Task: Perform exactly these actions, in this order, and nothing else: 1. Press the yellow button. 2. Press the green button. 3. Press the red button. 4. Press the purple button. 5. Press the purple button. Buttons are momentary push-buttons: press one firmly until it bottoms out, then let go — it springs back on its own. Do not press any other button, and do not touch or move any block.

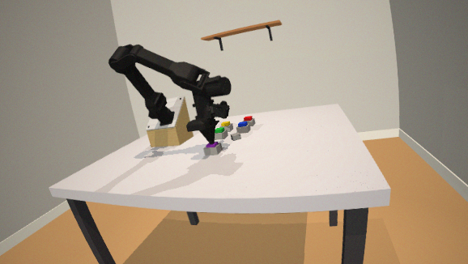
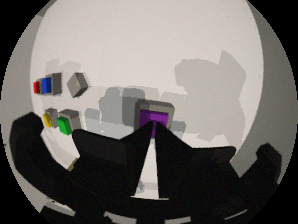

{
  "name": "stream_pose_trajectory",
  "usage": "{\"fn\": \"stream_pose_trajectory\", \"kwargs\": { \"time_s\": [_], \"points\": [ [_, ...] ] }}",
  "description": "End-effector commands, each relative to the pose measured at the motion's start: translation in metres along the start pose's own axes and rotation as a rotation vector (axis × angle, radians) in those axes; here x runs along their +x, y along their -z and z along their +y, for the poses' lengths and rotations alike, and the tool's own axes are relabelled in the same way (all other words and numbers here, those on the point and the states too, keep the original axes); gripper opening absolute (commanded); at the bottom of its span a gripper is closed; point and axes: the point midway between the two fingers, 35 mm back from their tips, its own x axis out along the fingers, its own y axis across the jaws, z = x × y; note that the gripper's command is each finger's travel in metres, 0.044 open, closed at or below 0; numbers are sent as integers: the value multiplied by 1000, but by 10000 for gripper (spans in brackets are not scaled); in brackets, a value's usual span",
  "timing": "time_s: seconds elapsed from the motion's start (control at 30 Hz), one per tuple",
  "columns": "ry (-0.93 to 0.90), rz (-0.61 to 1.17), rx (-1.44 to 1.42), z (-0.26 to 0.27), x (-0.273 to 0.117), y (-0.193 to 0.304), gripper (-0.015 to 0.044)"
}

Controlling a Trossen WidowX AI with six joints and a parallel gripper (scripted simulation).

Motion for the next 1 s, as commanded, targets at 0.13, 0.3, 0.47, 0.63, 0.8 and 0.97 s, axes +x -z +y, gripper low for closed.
{"fn": "stream_pose_trajectory", "kwargs": {
  "time_s": [0.13,0.3,0.47,0.63,0.8,0.97],
  "points": [
    [-3,6,-6,1,2,2,20],
    [-3,6,-6,1,2,2,20],
    [-4,5,-6,1,-28,1,20],
    [-4,6,-6,1,-31,2,20],
    [-4,6,-6,2,-25,1,20],
    [-4,6,-6,2,-17,1,20]
  ]
}}
